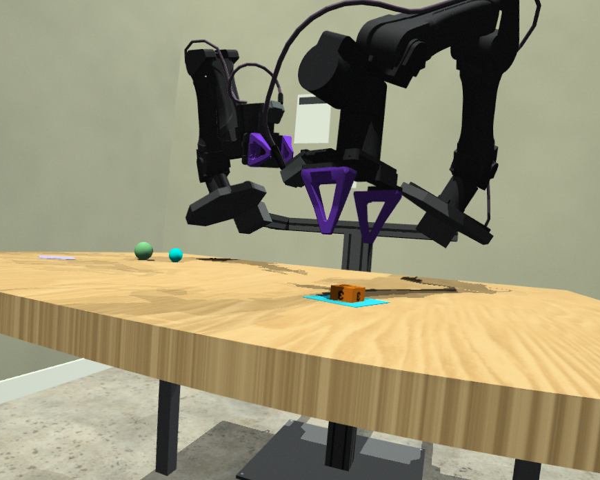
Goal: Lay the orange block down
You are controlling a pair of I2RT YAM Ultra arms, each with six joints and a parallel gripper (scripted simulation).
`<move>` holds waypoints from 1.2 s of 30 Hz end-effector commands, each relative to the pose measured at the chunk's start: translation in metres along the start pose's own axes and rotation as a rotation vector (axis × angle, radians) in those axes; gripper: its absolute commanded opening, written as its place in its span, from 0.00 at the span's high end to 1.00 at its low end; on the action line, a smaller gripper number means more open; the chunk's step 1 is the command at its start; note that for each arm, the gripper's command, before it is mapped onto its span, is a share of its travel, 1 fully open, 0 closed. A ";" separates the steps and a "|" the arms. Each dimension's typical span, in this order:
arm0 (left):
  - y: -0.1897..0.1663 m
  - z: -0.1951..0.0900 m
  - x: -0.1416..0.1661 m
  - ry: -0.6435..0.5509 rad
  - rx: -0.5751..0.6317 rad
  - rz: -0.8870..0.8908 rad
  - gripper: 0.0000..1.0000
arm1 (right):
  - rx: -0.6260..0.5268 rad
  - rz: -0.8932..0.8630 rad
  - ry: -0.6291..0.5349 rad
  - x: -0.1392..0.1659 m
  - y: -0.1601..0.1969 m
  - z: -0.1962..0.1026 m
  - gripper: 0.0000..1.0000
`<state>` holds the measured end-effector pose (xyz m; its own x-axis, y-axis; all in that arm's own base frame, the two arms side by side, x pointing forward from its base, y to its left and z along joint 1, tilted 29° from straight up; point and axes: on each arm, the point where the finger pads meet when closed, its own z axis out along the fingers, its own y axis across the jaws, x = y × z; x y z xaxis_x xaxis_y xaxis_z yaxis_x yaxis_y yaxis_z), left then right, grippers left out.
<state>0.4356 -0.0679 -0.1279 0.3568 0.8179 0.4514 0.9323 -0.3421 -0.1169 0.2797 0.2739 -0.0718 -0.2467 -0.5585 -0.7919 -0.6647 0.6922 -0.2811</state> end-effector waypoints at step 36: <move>-0.022 -0.031 0.004 -0.228 -0.322 -1.180 0.00 | -0.004 -0.001 -0.020 -0.006 0.001 0.001 0.54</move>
<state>0.4054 -0.0604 -0.1092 -0.5551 0.8233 0.1189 0.7855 0.4718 0.4005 0.2797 0.2739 -0.0718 -0.2467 -0.5585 -0.7919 -0.6647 0.6922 -0.2811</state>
